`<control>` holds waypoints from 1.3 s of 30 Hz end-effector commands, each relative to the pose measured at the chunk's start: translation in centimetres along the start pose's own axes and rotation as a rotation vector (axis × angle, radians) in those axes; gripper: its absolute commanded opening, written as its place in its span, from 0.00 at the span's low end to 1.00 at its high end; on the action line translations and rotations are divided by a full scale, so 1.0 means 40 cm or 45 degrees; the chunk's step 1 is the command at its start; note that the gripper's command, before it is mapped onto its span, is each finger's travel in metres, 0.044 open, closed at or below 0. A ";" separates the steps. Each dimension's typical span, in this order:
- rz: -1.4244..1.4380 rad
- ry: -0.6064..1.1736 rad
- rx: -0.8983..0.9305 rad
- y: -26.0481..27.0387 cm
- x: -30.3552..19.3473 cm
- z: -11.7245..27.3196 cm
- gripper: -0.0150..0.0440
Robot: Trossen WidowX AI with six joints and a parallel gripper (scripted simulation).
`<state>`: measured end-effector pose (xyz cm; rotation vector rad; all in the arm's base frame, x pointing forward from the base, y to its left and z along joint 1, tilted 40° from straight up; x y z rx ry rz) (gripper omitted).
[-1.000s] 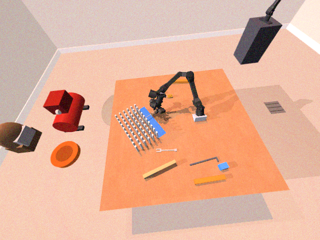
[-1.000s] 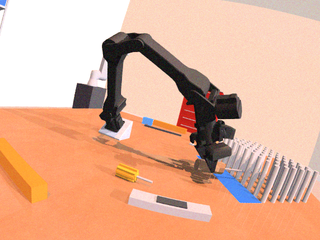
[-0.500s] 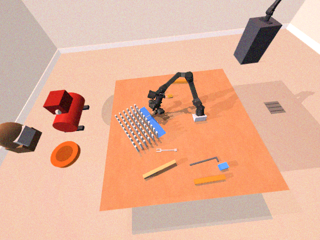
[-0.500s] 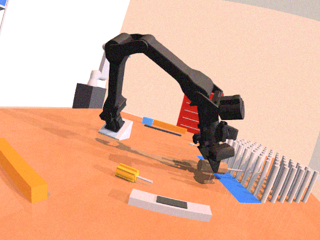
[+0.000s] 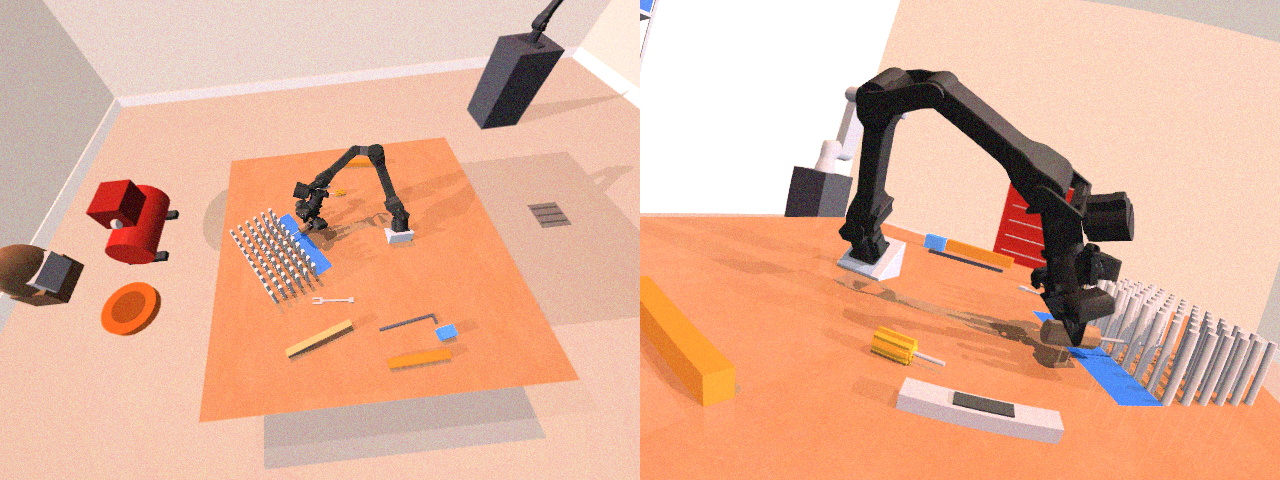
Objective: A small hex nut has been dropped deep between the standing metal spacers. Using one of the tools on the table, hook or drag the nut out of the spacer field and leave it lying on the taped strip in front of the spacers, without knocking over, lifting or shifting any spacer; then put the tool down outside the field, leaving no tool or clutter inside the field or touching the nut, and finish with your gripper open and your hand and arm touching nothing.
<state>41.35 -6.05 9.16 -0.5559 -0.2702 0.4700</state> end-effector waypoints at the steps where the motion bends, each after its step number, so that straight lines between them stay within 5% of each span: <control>1: -0.005 -0.010 -0.007 -0.001 0.015 0.002 0.25; 39: 0.004 -0.007 -0.002 0.006 0.003 -0.053 0.25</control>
Point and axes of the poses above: the point midway between the two fingers, 35 mm back from their tips, its own z axis back along the fingers, its own y axis across the jaws, x = y × z, the point moved 1 cm from there along z, back along the fingers, and after that the axes turned 8 degrees about -z, right-handed, at the moved point
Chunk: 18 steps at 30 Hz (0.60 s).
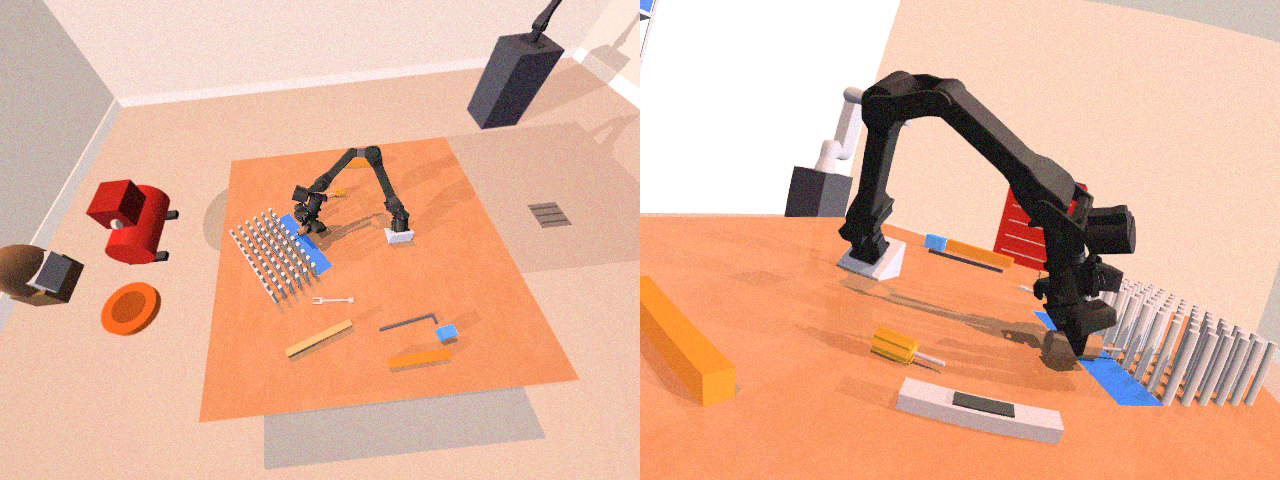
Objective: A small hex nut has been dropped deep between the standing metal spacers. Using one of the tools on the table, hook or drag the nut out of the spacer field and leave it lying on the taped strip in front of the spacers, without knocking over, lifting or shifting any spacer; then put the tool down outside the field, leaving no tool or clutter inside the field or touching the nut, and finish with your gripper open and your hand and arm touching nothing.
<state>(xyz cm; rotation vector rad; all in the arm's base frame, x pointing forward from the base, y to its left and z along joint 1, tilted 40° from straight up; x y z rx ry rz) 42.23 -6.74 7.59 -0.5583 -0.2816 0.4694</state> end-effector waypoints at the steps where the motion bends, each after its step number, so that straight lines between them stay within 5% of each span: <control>1: 0.007 0.005 0.005 0.004 -0.003 -0.005 0.25; 18: 0.004 0.005 0.003 -0.005 -0.023 0.007 0.25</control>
Point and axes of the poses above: the point midway between the two fingers, 35 mm back from their tips, its own z axis back along the fingers, its own y axis across the jaws, x = y × z, the point moved 1 cm from there along z, back along the fingers, and after that the axes turned 8 degrees about -z, right-handed, at the moved point
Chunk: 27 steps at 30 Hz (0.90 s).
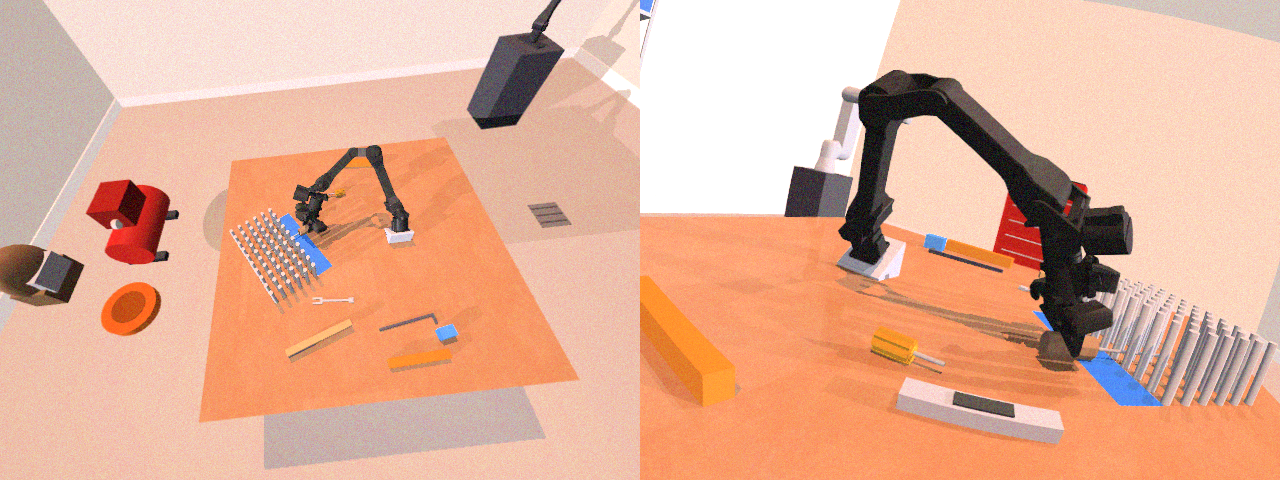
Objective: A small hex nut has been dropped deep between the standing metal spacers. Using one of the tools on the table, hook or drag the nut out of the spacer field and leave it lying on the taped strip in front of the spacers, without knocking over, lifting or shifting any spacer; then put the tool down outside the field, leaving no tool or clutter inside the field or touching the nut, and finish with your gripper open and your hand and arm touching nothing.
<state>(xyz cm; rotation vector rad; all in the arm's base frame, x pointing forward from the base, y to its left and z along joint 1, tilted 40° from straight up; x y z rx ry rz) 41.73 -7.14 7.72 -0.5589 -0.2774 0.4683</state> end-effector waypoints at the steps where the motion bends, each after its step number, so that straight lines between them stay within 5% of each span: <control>1: 0.004 0.000 0.002 0.000 -0.009 0.005 0.25; 27: 0.005 0.001 0.003 -0.007 -0.049 0.024 0.25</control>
Point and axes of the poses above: the point midway between the two fingers, 35 mm back from their tips, its own z axis back along the fingers, its own y axis across the jaws, x = y × z, the point moved 1 cm from there along z, back along the fingers, and after that the axes turned 8 degrees about -z, right-handed, at the moved point
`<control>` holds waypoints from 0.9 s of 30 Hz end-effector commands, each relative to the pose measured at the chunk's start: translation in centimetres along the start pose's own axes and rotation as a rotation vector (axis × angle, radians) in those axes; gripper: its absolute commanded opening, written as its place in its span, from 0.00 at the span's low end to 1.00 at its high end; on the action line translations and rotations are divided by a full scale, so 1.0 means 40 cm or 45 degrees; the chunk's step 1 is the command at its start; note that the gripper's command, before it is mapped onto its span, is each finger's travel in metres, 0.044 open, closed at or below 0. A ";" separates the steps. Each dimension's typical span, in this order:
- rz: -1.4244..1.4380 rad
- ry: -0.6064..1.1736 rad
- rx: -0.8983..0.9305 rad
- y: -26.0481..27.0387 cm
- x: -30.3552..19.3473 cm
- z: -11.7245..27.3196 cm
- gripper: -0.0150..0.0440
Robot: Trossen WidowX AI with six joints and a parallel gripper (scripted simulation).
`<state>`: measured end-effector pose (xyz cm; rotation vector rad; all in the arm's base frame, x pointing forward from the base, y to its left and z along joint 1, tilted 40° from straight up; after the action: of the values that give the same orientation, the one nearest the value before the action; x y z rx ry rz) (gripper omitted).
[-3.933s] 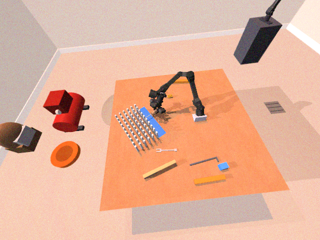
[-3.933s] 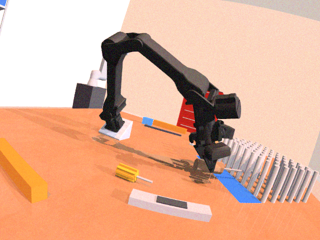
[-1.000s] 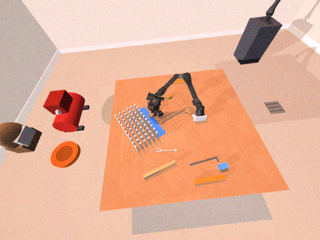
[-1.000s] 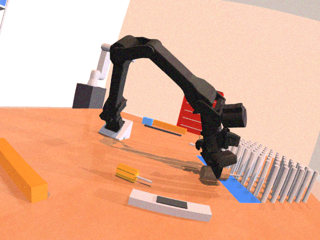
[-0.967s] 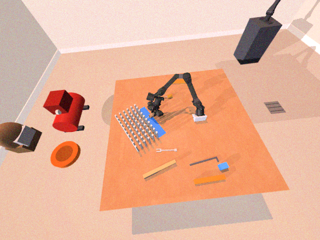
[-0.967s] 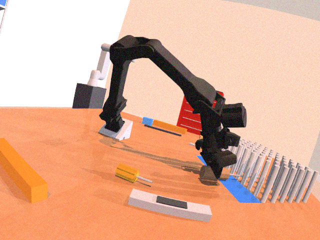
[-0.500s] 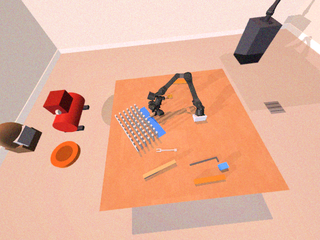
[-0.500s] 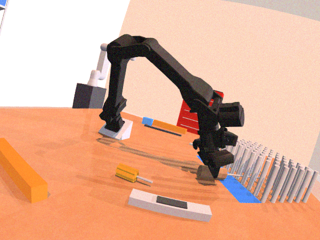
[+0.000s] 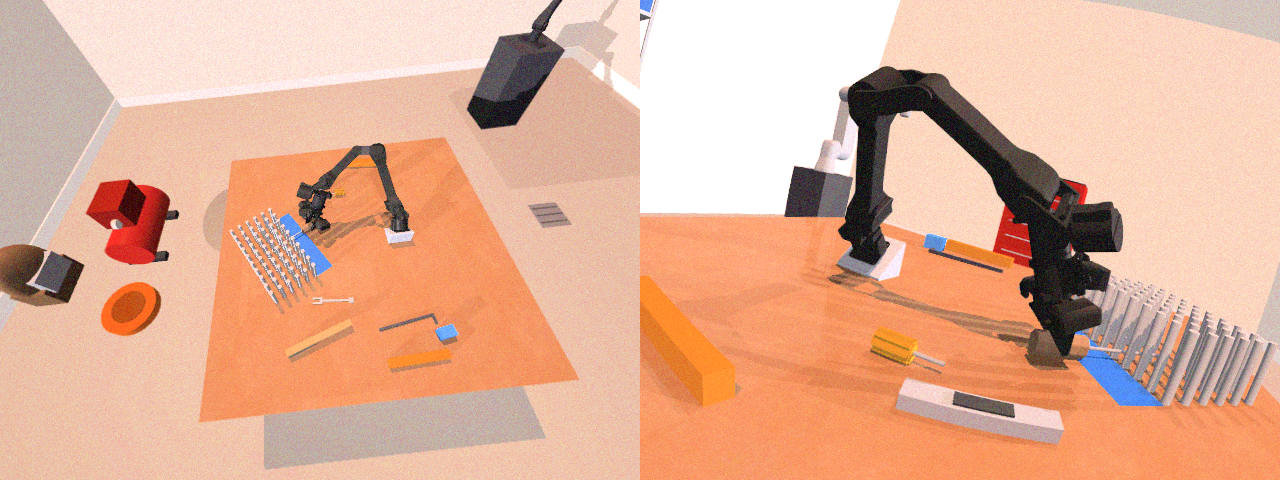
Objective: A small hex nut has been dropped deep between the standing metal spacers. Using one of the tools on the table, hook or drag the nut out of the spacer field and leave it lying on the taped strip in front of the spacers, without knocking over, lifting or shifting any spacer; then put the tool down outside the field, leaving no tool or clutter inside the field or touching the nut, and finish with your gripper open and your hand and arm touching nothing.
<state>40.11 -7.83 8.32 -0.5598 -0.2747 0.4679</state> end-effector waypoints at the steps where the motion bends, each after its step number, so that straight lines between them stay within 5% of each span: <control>1: 0.004 -0.003 0.003 0.000 -0.009 0.005 0.25; 27: 0.004 -0.001 0.003 -0.005 -0.047 0.023 0.25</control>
<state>38.53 -8.48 8.86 -0.5600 -0.2729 0.4679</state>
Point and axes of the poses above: the point midway between the two fingers, 35 mm back from their tips, its own z axis back along the fingers, its own y axis across the jaws, x = y × z, the point moved 1 cm from there along z, back along the fingers, and after that the axes turned 8 degrees about -z, right-handed, at the moved point
